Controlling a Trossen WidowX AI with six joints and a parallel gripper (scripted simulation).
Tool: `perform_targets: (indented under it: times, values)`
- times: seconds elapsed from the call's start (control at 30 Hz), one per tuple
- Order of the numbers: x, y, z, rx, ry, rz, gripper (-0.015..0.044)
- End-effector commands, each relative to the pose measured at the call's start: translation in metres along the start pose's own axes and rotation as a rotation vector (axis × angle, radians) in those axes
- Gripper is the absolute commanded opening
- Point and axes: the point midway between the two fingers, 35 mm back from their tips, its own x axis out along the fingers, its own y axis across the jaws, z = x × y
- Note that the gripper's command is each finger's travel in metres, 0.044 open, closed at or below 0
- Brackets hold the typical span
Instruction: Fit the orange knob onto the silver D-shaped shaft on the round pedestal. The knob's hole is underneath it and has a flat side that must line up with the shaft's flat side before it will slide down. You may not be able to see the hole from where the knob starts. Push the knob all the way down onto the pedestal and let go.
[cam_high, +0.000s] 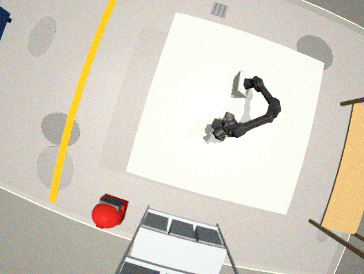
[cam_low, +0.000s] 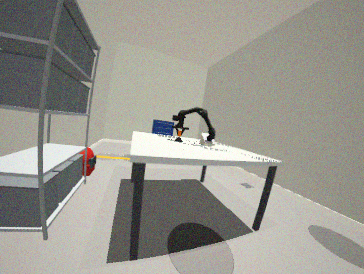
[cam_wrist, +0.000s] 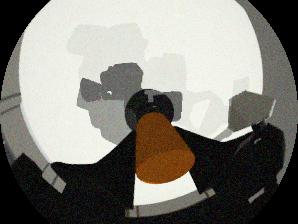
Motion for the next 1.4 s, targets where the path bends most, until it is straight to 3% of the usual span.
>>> perform_targets:
  times: [0.0,1.37]
  values:
    - [-0.0053,0.0023,0.0015,0.005,-0.003,0.011,0.0000]
    - [0.0008,0.0007,0.0015,0.005,-0.002,0.011,0.0000]
